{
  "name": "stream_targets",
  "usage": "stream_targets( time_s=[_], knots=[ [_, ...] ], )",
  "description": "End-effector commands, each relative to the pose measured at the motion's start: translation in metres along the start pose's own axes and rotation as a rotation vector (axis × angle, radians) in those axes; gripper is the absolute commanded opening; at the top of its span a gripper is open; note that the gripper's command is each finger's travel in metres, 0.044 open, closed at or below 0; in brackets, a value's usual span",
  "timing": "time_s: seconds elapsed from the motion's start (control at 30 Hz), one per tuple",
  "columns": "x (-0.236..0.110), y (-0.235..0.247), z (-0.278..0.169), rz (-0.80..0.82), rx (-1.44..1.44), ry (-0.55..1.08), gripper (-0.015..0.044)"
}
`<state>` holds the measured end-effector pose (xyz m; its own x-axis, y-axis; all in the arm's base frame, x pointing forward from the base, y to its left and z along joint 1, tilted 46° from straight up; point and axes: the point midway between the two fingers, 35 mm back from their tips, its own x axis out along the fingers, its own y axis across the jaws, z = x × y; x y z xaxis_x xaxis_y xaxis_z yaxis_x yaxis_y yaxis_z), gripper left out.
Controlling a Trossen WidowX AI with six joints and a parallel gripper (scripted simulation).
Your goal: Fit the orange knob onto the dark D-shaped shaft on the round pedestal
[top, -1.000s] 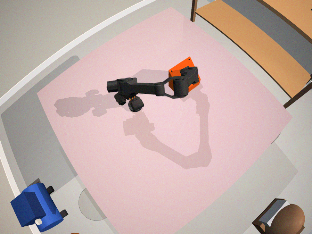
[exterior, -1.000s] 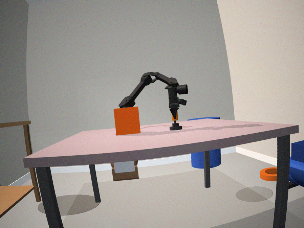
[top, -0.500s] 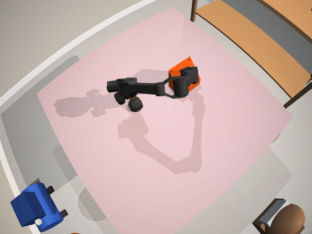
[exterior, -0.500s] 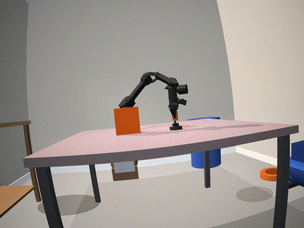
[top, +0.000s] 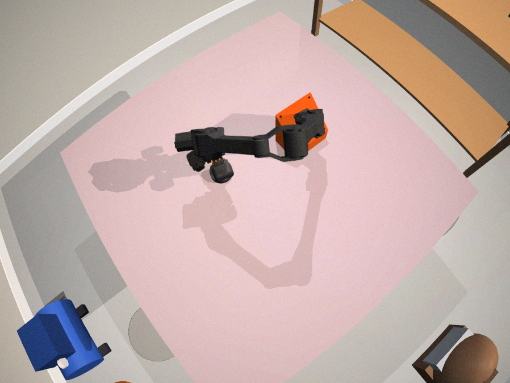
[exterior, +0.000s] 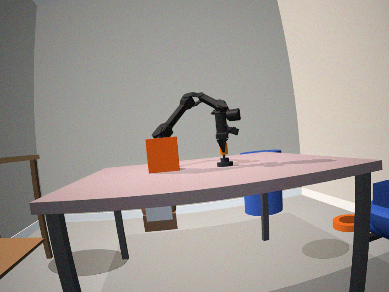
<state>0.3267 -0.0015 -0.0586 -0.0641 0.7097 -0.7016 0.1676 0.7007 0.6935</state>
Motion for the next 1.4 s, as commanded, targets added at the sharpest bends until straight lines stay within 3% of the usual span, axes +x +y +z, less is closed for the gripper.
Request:
stream_targets(
  time_s=[0.0, 0.7, 0.93, 1.37],
  knots=[
    [0.0012, -0.0004, 0.0002, -0.001, 0.007, 0.000, 0.0000],
    [-0.0035, 0.0006, 0.0003, -0.001, 0.007, 0.000, 0.0000],
    [-0.0031, 0.0013, 0.0002, -0.001, 0.206, 0.000, 0.0000],
    [0.0009, 0.0001, 0.0009, -0.001, 0.216, 0.000, 0.0000]
  ],
)
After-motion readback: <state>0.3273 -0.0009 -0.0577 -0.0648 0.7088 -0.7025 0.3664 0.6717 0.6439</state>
